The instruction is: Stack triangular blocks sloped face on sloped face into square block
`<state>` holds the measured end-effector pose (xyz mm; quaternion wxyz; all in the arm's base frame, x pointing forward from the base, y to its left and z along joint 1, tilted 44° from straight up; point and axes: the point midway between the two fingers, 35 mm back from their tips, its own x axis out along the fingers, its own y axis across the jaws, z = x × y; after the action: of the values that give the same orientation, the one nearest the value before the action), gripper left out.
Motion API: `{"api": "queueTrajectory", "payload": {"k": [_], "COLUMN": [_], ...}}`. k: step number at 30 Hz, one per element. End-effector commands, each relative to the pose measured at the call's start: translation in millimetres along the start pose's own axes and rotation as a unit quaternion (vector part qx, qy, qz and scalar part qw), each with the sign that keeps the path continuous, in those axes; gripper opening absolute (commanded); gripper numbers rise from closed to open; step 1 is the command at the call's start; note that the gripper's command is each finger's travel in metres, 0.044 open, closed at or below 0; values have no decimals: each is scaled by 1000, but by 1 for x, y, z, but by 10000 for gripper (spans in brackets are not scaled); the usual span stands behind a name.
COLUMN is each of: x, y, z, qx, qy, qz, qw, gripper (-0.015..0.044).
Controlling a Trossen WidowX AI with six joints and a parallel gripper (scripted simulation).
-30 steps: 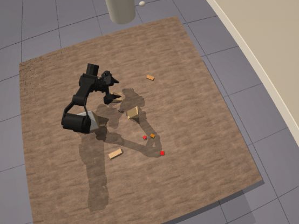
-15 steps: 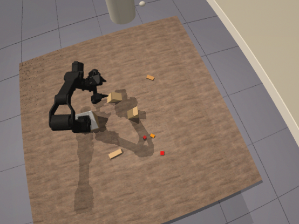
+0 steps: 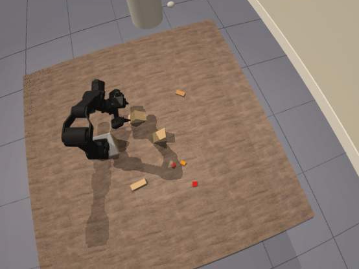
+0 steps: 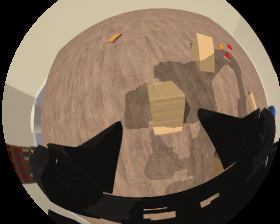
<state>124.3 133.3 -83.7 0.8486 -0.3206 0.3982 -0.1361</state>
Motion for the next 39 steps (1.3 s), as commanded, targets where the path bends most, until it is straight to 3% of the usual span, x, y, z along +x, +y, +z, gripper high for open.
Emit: {"api": "queueTrajectory", "payload": {"k": [1, 8, 22, 30, 37, 39], "x": [23, 59, 60, 59, 59, 59], "y": [-5, -15, -15, -14, -14, -14], "z": [-2, -3, -3, -3, -3, -3], "qx": [-7, -4, -4, -1, -1, -1], "qy": [-1, -5, -6, -4, -4, -4], "qz": [-7, -18, -18, -17, -17, -17], "qw": [1000, 1000, 1000, 1000, 1000, 1000], "gripper": [440, 440, 440, 230, 183, 131]}}
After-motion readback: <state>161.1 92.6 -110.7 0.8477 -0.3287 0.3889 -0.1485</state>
